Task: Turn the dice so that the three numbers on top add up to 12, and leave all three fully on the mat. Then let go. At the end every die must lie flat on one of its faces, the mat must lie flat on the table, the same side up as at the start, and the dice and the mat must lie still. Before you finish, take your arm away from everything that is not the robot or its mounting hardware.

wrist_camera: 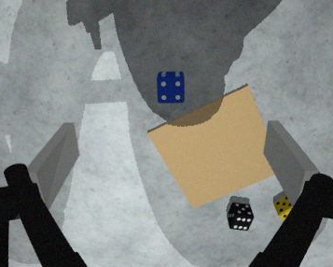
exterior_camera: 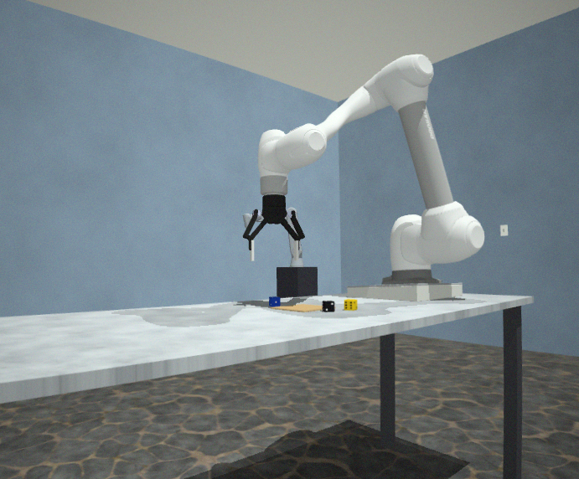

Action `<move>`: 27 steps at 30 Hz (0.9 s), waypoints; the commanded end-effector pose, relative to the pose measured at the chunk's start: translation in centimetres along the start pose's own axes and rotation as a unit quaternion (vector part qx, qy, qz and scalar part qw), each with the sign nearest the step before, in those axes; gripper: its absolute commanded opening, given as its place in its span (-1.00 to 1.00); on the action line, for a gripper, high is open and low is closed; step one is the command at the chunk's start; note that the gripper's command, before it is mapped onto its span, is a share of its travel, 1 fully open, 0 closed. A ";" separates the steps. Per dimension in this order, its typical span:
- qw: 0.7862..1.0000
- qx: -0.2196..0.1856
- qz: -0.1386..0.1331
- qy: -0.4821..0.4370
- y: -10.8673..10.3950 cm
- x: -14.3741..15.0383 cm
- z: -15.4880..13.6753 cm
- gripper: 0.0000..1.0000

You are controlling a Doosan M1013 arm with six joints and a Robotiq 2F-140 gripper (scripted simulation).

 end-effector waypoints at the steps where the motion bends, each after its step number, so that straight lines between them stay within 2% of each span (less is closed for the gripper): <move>1: 1.000 0.000 0.000 0.000 0.0 0.0 0.0 1.00; 14: 0.999 0.000 0.000 0.034 0.1 0.0 0.0 1.00; 17: 0.994 0.000 0.000 0.113 0.5 0.0 0.0 1.00; 20: 0.989 0.000 0.000 0.151 0.6 0.0 0.0 1.00; 25: 0.971 0.000 0.000 0.237 1.0 -0.1 0.0 1.00; 27: 0.959 0.000 0.000 0.285 1.2 -0.1 0.0 1.00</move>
Point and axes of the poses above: the point where the finger pads meet when closed, its own y axis out along the fingers, its own x axis across the jaws, z = x × y, the point moved 9 cm from there along -y, back along the fingers, and after that the axes turned 5 degrees about y, right-handed, at the moved point
